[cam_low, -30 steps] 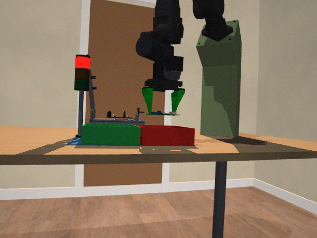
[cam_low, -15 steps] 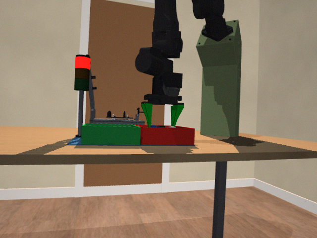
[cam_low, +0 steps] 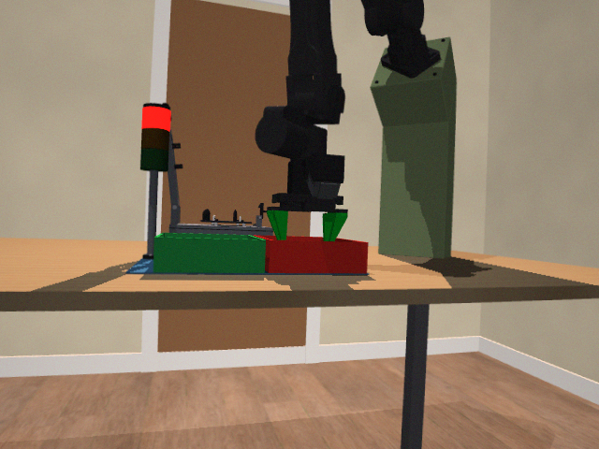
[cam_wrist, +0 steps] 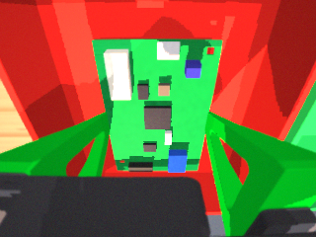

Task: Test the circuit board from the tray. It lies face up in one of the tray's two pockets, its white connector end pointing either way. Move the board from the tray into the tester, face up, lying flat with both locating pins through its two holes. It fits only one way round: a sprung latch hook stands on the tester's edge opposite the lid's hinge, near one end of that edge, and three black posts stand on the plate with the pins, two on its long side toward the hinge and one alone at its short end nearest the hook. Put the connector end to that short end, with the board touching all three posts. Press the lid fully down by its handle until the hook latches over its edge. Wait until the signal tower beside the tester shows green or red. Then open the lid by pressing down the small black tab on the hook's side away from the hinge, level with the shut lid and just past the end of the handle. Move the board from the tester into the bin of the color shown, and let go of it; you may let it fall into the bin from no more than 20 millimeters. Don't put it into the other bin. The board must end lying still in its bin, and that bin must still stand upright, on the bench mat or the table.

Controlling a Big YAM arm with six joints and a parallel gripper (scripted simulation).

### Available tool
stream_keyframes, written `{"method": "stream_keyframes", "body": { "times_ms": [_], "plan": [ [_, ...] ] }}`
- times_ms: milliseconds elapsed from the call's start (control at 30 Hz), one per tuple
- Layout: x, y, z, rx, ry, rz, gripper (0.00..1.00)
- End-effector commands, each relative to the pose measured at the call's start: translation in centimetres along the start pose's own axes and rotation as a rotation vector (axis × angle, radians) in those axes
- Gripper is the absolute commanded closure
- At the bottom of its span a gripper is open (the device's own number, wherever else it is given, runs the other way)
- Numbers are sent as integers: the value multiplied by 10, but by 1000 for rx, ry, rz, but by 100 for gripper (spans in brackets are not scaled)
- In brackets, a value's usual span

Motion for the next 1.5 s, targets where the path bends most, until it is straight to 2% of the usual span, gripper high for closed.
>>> {"method": "stream_keyframes", "body": {
  "times_ms": [0,1467],
  "plan": [
    [2,4,1,-5,5,-8,28],
    [0,5,6,5,5,-2,28]
  ]
}}
Point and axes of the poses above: the point where the finger pads meet when closed, its own y axis out along the fingers, its own z axis across the jaws, x = y × z, the point moved 5 cm from there along -y, back along the fingers, and after that the axes turned 3 degrees about -y, right-handed, at the moved point
